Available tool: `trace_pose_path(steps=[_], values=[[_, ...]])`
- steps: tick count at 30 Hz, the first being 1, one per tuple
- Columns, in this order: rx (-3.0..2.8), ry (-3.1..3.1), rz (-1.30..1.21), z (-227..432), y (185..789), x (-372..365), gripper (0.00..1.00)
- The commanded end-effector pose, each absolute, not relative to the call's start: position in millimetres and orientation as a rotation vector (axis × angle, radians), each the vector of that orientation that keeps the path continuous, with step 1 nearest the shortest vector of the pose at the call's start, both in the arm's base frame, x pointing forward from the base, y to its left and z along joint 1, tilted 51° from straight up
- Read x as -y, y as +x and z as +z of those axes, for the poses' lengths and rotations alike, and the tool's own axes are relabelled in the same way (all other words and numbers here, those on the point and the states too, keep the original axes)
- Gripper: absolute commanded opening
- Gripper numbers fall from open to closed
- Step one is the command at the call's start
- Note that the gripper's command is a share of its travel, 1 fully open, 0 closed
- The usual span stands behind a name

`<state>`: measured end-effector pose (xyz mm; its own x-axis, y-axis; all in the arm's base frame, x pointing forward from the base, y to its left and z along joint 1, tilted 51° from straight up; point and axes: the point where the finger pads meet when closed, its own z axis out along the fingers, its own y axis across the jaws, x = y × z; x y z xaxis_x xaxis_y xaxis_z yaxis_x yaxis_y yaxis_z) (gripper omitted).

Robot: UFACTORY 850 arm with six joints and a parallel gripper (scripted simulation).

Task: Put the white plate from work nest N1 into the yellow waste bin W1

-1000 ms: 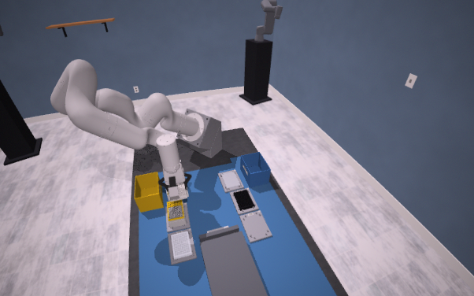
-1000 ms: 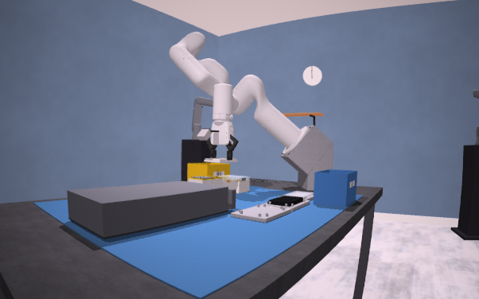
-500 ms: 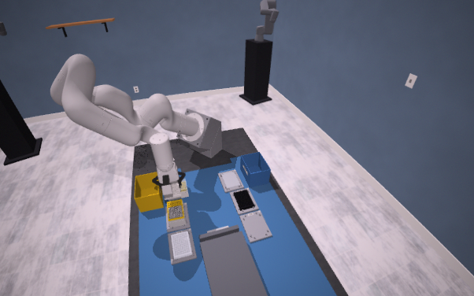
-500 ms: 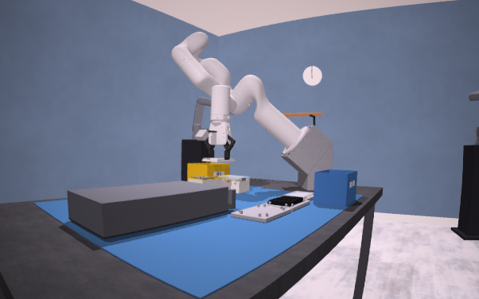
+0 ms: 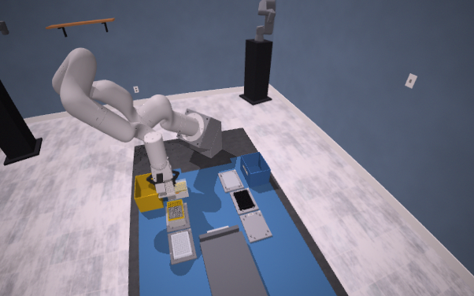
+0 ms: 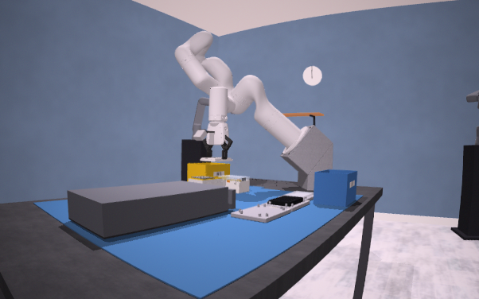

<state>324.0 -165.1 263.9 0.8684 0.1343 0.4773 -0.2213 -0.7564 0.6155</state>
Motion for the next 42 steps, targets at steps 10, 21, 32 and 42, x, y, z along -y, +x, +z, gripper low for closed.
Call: trace_pose_path(steps=[10, 21, 32, 42], values=[[0.062, 2.339, 0.663, 272, 304, 186, 0.00], [0.062, 2.339, 0.663, 279, 284, 207, 0.00], [0.062, 2.339, 0.663, 285, 268, 224, 0.00], [0.062, 2.339, 0.663, 290, 254, 239, 0.00]])
